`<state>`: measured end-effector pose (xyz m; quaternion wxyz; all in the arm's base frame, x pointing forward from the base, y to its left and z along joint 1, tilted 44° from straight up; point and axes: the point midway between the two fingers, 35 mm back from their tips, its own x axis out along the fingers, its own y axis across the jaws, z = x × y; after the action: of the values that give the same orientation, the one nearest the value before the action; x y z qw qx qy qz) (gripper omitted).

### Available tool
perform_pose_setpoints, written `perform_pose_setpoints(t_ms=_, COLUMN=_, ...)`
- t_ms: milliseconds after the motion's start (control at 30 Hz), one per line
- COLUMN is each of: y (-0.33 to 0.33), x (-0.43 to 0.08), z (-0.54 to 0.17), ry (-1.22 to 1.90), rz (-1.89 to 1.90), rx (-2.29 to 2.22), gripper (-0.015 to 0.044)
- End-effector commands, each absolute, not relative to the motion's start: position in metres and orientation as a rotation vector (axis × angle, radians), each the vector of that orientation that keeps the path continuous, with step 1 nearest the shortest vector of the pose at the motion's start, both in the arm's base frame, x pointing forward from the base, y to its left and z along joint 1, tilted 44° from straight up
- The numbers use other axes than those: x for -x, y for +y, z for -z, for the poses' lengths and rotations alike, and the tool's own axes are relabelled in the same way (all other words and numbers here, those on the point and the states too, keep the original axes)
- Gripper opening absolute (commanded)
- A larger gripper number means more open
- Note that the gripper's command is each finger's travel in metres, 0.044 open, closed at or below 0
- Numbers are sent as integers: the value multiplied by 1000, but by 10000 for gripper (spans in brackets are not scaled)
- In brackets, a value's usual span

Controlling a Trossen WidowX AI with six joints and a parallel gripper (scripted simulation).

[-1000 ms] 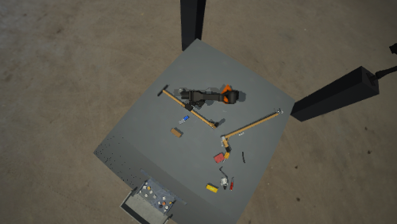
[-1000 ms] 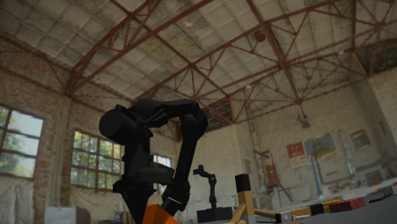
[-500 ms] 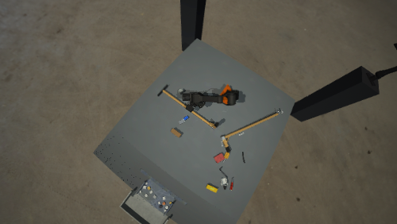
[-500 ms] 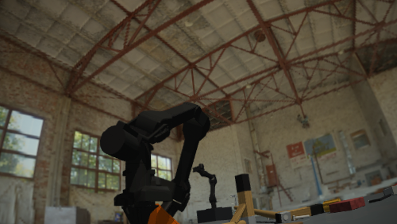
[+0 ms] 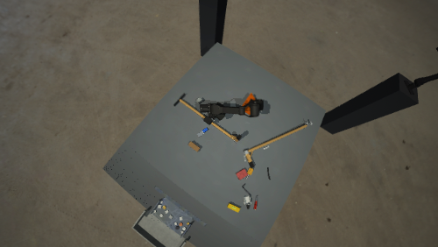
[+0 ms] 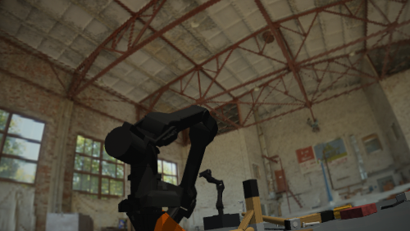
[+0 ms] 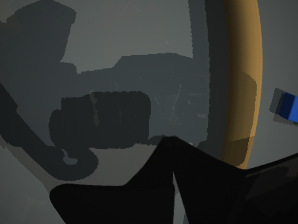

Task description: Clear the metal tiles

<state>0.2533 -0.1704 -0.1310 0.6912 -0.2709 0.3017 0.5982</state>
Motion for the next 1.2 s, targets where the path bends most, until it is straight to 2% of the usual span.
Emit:
perform_pose_setpoints(t_ms=0, y=-172, x=-258, z=131, ry=673, rz=-1332, rx=603, gripper=0)
perform_pose_setpoints(t_ms=1167, y=-180, x=-293, z=131, ry=672, rz=-1330, rx=605, gripper=0)
